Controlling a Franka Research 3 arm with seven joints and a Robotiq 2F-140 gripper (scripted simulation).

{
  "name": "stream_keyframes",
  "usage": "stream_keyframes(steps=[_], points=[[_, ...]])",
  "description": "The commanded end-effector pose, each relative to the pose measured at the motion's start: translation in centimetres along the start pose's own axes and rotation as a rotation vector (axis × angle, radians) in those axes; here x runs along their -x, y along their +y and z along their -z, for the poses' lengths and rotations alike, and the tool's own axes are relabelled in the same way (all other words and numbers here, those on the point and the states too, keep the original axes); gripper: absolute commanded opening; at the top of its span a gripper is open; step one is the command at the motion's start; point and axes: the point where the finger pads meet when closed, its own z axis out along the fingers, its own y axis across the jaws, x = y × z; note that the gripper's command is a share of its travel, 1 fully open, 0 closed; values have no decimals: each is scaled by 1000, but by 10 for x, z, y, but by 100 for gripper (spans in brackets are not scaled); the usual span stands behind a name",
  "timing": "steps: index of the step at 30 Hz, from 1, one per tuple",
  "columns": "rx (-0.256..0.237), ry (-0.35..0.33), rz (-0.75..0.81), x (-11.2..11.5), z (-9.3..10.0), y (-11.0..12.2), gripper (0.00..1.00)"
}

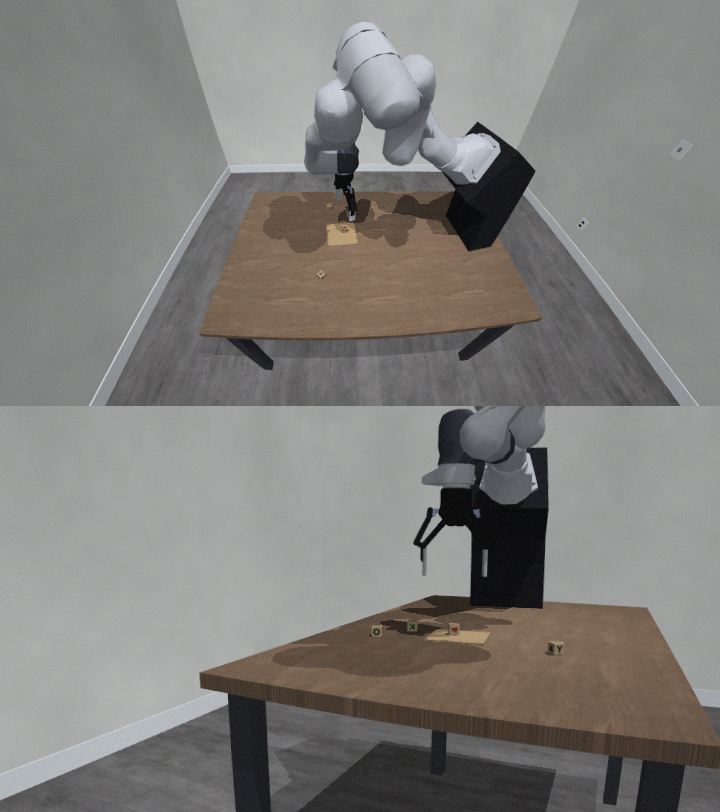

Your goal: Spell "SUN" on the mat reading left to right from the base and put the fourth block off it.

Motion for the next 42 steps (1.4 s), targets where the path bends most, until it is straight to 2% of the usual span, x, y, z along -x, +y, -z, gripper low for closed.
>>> stream_keyframes(steps=[1, 20, 24, 27, 42], points=[[4, -15, -21, 3, 0, 2, 100], [4, -14, -13, 2, 0, 1, 100], [3, -10, 32, 0, -2, -2, 100], [2, -1, 149, -6, -6, -9, 100], [4, 11, 331, -15, -13, -21, 100]])
